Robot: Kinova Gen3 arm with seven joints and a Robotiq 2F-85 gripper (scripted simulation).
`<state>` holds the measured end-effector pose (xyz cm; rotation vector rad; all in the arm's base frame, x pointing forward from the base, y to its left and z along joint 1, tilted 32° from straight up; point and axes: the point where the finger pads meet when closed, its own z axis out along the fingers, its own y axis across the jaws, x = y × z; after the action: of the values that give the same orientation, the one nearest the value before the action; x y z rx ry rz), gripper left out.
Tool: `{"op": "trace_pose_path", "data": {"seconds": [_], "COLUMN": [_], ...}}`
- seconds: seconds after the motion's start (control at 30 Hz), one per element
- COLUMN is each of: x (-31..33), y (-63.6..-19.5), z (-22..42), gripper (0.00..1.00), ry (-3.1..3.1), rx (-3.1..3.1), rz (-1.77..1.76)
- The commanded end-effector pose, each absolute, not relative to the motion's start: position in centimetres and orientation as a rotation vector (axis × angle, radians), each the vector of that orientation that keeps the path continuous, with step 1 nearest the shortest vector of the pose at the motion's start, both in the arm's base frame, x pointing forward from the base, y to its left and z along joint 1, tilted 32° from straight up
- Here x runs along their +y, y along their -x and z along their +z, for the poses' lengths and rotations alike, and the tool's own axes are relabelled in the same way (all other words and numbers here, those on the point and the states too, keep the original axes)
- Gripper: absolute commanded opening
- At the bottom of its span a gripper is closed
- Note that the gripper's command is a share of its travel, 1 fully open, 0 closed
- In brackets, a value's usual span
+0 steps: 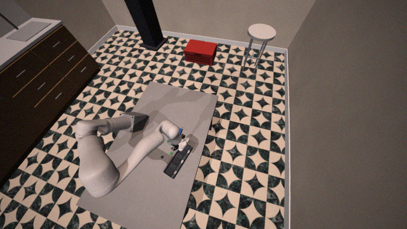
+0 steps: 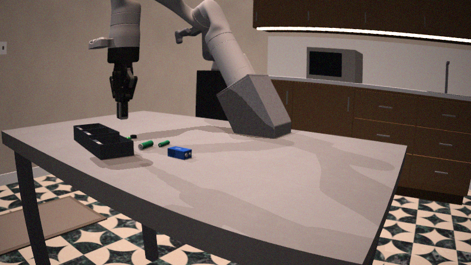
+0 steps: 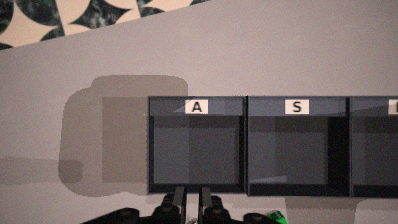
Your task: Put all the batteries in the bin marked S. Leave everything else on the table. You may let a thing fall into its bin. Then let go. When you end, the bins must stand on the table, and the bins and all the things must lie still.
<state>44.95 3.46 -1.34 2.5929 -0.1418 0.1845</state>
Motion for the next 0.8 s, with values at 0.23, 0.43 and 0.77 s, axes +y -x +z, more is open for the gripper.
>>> {"op": "trace_pose_path", "data": {"seconds": [0.23, 0.43, 0.77], "x": [7.1, 9.6, 10.0], "y": [-44.7, -44.1, -44.0], "z": [4.5, 8.7, 9.3], "gripper": [0.09, 0.09, 0.09], "ry": [-2.599, -2.599, -2.599], "rx": [-0.138, -0.138, -0.138], "rz": [0.210, 0.210, 0.210]}}
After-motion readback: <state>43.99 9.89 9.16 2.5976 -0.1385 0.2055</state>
